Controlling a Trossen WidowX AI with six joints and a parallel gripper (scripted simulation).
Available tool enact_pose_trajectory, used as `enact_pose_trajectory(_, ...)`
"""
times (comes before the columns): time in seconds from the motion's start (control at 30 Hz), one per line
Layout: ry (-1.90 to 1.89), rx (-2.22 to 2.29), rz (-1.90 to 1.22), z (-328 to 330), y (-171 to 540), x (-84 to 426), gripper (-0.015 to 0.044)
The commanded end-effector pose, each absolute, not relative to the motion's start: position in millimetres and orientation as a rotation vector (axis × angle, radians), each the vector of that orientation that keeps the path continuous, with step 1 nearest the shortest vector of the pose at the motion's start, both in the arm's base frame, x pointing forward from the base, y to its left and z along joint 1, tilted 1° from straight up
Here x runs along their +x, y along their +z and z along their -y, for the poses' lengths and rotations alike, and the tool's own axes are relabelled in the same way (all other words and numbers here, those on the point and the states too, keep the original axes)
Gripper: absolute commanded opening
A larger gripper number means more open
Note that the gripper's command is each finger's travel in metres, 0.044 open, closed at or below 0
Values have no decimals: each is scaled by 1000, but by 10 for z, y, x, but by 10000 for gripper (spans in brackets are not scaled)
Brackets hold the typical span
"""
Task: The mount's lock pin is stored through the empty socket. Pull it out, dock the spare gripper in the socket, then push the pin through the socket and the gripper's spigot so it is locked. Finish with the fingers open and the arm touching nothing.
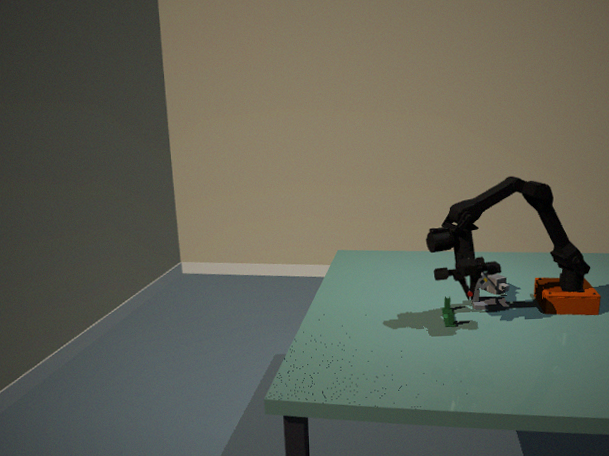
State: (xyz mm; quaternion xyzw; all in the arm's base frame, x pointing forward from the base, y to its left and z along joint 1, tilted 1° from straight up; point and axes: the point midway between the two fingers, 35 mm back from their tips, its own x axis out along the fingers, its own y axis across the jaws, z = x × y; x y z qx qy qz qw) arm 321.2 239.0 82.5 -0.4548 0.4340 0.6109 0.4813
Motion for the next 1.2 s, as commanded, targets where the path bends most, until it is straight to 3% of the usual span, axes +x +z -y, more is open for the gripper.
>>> enact_pose_trajectory(0.0, 1483, -1107, -1051, -2442, 862, 3301, 0)
enact_pose_trajectory(0.57, 1478, -1105, -1049, -2649, 861, 3653, 0)
enact_pose_trajectory(1.17, 1481, -1106, -1052, -2665, 646, 3674, 0)
